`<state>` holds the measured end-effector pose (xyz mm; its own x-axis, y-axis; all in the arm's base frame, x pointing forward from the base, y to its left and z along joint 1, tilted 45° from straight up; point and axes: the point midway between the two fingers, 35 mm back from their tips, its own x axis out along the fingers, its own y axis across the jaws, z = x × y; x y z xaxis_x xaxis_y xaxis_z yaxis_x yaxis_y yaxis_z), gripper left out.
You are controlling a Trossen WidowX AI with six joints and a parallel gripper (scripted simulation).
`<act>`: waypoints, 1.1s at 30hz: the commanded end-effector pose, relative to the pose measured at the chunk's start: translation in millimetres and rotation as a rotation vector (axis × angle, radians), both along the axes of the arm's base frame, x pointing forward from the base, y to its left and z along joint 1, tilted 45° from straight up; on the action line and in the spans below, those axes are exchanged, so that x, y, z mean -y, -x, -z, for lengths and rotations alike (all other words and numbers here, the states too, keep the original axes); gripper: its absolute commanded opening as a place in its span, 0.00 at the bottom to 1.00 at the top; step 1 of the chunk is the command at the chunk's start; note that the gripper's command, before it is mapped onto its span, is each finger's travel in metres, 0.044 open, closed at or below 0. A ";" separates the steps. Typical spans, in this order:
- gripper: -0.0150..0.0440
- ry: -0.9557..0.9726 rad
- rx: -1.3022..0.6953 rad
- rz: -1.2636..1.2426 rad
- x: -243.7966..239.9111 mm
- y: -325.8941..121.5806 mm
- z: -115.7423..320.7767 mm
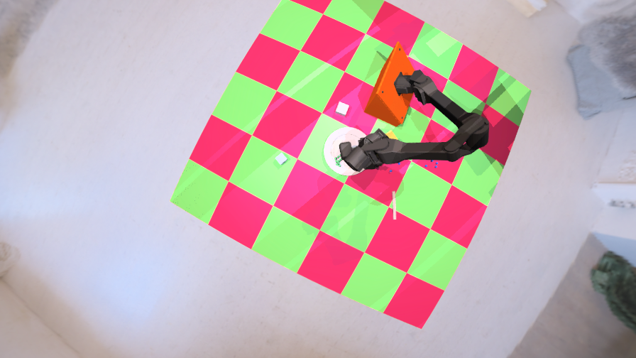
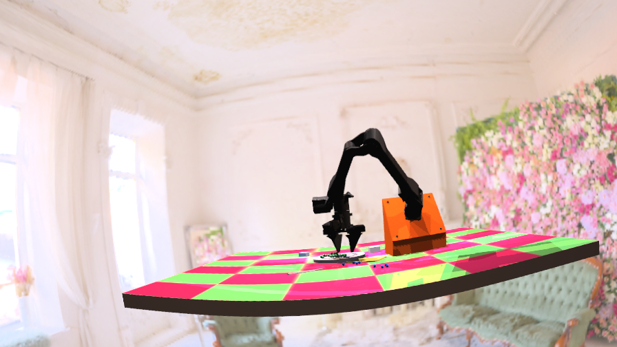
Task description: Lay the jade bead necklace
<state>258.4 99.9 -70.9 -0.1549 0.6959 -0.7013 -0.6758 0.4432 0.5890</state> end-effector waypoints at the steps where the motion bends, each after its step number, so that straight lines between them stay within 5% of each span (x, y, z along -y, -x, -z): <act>1: 0.64 -0.012 0.089 -0.079 8.5 -32.1 4.3; 6: 0.46 -0.034 0.197 -0.186 20.3 -67.3 10.5; 12: 0.46 -0.058 0.310 -0.299 34.6 -100.4 17.7; 33: 0.46 -0.058 0.316 -0.300 23.9 -99.3 28.3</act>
